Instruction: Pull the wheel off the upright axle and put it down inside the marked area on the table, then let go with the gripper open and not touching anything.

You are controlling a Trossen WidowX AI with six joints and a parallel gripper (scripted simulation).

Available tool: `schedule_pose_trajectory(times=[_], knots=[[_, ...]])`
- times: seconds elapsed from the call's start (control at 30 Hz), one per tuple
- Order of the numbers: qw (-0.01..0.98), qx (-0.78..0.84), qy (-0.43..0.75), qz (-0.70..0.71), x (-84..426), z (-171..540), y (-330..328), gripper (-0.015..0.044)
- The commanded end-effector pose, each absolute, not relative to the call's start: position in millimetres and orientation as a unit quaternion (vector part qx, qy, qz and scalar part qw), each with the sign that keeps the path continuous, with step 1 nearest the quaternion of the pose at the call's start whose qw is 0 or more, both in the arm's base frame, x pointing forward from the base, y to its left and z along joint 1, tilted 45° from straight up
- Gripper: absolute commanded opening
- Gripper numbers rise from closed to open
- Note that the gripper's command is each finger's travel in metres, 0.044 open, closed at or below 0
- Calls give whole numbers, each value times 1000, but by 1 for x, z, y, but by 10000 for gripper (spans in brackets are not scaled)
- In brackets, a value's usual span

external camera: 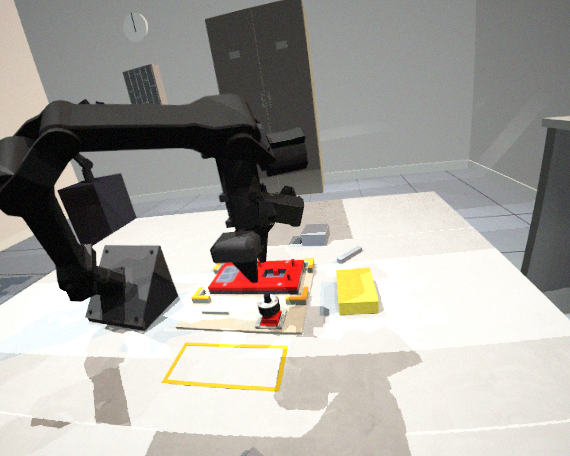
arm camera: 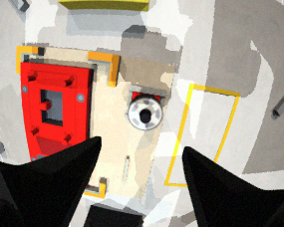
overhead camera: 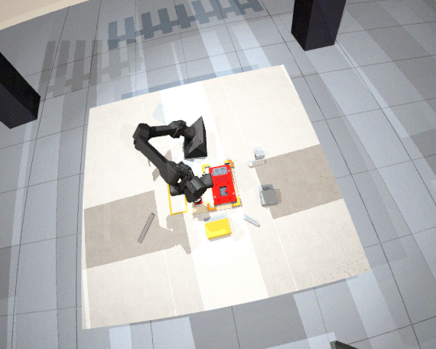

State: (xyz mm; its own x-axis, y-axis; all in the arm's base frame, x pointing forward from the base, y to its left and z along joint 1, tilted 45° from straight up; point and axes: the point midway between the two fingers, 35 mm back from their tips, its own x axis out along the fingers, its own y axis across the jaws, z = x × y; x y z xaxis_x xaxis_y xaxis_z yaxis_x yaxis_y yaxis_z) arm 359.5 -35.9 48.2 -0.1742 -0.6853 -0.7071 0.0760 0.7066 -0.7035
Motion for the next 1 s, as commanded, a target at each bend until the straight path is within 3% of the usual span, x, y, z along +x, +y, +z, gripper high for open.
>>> schedule_pose_trajectory(times=[0.0,0.63,0.73,0.97], knots=[[606,-214,697,-318,364,51,-37,300],[606,-215,696,-319,351,-2,-88,300],[604,-209,699,-321,352,2,-87,221],[604,-209,699,-321,352,2,-87,175]])
